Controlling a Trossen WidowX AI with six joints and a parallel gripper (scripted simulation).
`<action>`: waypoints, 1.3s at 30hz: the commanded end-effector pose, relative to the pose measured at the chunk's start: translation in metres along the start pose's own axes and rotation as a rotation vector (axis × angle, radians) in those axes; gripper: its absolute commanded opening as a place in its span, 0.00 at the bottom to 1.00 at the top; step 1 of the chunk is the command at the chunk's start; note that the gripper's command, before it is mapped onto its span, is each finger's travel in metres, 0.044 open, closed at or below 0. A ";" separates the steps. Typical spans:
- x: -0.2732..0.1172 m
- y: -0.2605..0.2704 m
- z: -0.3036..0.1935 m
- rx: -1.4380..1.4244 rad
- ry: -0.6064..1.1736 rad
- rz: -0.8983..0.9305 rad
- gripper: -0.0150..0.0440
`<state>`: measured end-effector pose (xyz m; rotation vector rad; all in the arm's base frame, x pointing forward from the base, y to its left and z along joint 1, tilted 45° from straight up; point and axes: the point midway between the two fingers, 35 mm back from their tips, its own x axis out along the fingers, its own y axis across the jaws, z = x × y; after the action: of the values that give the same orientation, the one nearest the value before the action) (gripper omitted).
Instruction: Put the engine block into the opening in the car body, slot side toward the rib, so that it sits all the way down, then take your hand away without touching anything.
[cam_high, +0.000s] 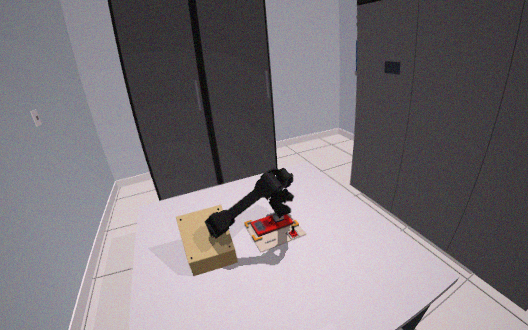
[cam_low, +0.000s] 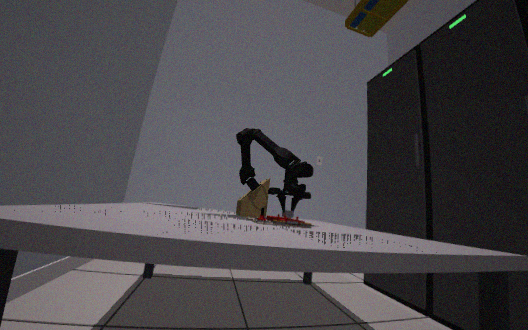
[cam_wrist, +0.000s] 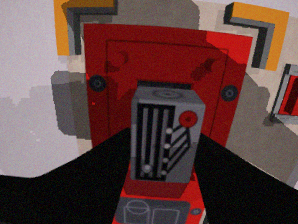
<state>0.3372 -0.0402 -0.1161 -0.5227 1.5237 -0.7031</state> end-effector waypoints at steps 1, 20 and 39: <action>0.001 0.000 0.000 -0.005 -0.003 -0.003 0.52; 0.008 0.000 0.000 -0.005 -0.003 -0.003 0.52; 0.011 0.000 0.000 0.000 0.000 0.000 0.79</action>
<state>0.3363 -0.0480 -0.1242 -0.5225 1.5239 -0.7026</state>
